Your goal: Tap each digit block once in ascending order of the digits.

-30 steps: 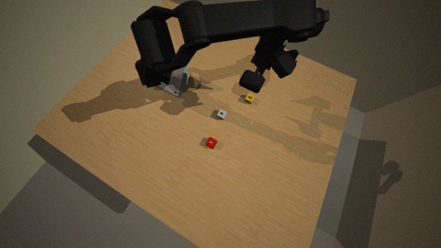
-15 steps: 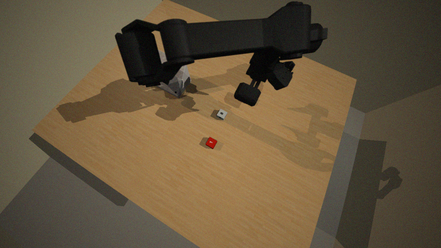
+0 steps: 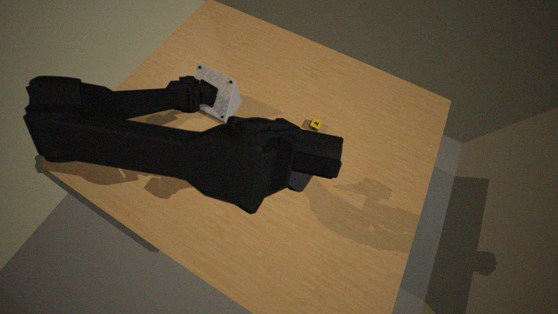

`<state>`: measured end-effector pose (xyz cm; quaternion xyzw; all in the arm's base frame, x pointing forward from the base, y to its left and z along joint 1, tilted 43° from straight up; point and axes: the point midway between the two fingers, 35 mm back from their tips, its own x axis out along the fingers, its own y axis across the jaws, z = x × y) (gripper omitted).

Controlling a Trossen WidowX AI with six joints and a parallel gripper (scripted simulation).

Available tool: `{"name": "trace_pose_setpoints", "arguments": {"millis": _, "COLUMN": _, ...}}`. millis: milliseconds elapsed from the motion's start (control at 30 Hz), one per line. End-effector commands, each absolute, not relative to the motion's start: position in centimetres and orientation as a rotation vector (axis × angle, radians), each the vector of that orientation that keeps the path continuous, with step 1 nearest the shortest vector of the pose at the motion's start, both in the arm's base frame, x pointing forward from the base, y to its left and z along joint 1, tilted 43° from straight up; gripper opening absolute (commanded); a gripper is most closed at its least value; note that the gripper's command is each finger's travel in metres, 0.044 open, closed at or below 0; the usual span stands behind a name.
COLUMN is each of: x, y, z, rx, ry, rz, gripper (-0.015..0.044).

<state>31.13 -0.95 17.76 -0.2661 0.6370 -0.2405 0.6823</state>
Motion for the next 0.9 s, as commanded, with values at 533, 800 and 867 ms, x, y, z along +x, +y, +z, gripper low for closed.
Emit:
{"name": "trace_pose_setpoints", "arguments": {"millis": 533, "x": 31.0, "y": -7.1, "z": 12.2, "rx": -0.625, "ry": 1.437, "rz": -0.536, "gripper": 0.002}}
{"name": "trace_pose_setpoints", "arguments": {"millis": 800, "x": 31.0, "y": -7.1, "z": 12.2, "rx": -0.625, "ry": 1.437, "rz": -0.536, "gripper": 0.002}}
{"name": "trace_pose_setpoints", "arguments": {"millis": 867, "x": 31.0, "y": -7.1, "z": 12.2, "rx": -0.625, "ry": 1.437, "rz": -0.536, "gripper": 0.002}}
